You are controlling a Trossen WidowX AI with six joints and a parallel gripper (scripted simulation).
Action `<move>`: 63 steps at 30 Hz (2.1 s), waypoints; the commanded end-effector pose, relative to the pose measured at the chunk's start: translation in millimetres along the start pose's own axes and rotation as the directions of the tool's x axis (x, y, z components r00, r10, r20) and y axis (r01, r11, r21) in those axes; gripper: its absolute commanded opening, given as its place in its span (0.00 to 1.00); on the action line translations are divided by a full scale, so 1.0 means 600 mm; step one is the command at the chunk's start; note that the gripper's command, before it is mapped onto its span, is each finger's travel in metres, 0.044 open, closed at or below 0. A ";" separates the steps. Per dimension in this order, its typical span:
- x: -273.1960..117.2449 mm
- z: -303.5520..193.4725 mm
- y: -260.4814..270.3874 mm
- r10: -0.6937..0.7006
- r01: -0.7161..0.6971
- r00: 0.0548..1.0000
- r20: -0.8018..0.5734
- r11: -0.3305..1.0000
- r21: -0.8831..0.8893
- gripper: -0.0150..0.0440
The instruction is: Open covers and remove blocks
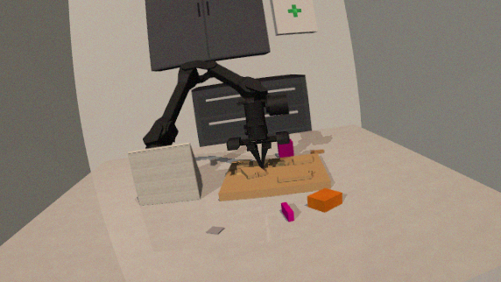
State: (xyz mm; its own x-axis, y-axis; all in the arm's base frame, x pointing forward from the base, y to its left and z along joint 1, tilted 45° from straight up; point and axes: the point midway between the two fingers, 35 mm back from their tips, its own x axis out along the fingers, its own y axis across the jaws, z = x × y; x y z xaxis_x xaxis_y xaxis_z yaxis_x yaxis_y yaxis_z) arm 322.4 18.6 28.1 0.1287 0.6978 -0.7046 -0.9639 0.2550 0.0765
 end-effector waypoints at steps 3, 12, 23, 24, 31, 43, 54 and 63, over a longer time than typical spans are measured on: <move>0.000 0.001 0.016 0.001 -0.001 1.000 0.003 1.000 0.006 0.25; 0.000 0.002 0.031 0.002 -0.002 1.000 0.003 1.000 0.007 0.25; 0.000 -0.003 0.051 0.002 -0.002 1.000 0.003 1.000 0.007 0.25; 0.000 -0.003 0.053 0.002 -0.002 1.000 0.003 1.000 0.007 0.25; 0.001 -0.006 0.065 0.002 -0.002 1.000 0.003 1.000 0.008 0.25; 0.001 -0.017 0.086 0.003 -0.003 1.000 0.002 1.000 0.008 0.25; 0.001 -0.027 0.101 0.003 -0.003 1.000 0.002 1.000 0.008 0.25; 0.001 -0.040 0.116 0.003 -0.003 1.000 0.002 1.000 0.009 0.25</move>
State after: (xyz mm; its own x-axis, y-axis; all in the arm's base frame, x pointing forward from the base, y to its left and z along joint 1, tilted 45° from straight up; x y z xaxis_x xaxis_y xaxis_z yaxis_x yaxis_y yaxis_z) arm 255.9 21.9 19.1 0.1290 0.7028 -0.6996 -0.9617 0.2606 0.0845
